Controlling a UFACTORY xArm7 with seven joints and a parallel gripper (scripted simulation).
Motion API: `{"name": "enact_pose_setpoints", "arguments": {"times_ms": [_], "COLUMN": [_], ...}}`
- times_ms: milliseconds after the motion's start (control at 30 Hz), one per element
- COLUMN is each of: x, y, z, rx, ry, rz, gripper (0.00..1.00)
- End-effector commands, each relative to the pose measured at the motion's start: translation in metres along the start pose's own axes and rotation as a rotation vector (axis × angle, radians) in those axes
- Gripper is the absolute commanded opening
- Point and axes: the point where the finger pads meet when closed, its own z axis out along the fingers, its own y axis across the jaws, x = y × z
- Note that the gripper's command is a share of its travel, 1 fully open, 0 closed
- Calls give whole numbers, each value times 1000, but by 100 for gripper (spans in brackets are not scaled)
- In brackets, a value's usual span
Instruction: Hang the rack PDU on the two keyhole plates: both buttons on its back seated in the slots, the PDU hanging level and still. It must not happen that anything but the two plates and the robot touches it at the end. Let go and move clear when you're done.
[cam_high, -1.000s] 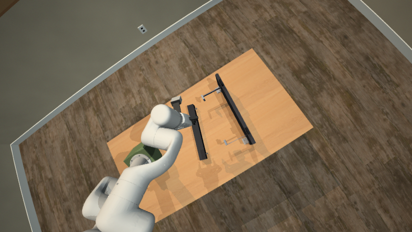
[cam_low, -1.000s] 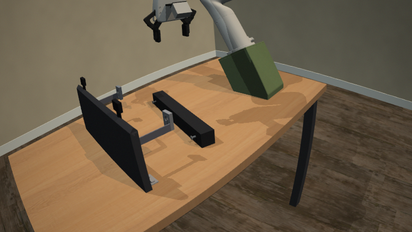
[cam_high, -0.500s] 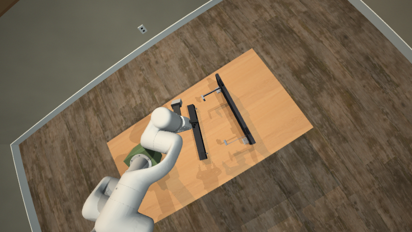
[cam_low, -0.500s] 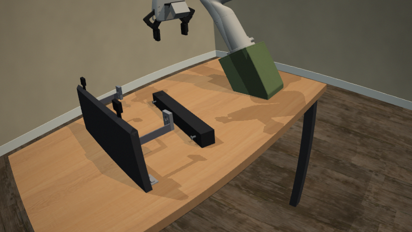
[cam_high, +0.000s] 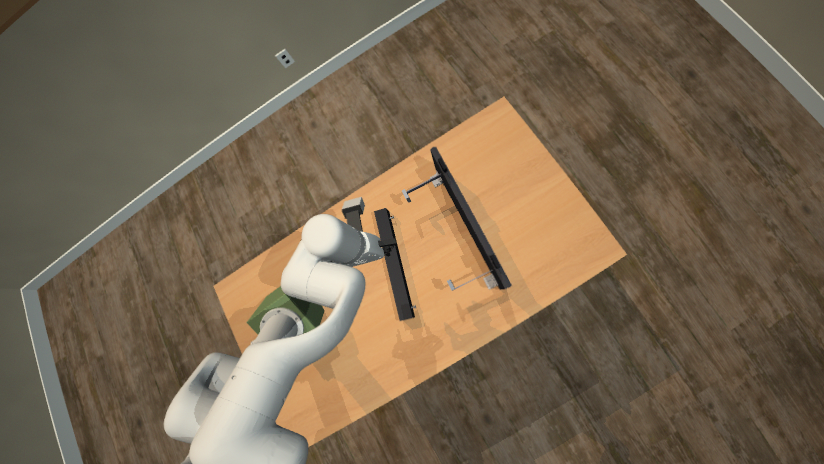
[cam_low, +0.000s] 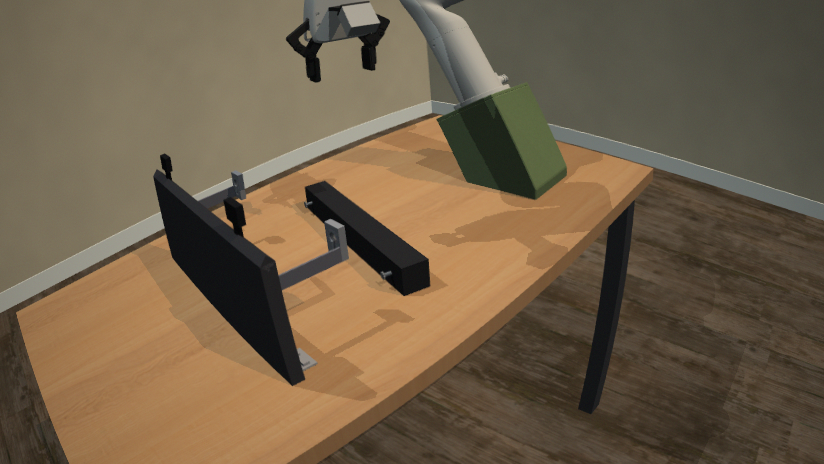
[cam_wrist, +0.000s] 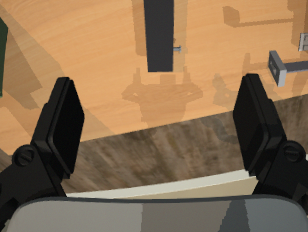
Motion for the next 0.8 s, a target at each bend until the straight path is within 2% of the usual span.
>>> {"name": "enact_pose_setpoints", "arguments": {"times_ms": [0,567,767], "x": [1,1,1], "y": [1,1,1], "z": [-2,-1,5], "rx": [-3,-3,-3], "ry": [3,3,3], "rz": [0,0,0], "gripper": [97,97,97]}}
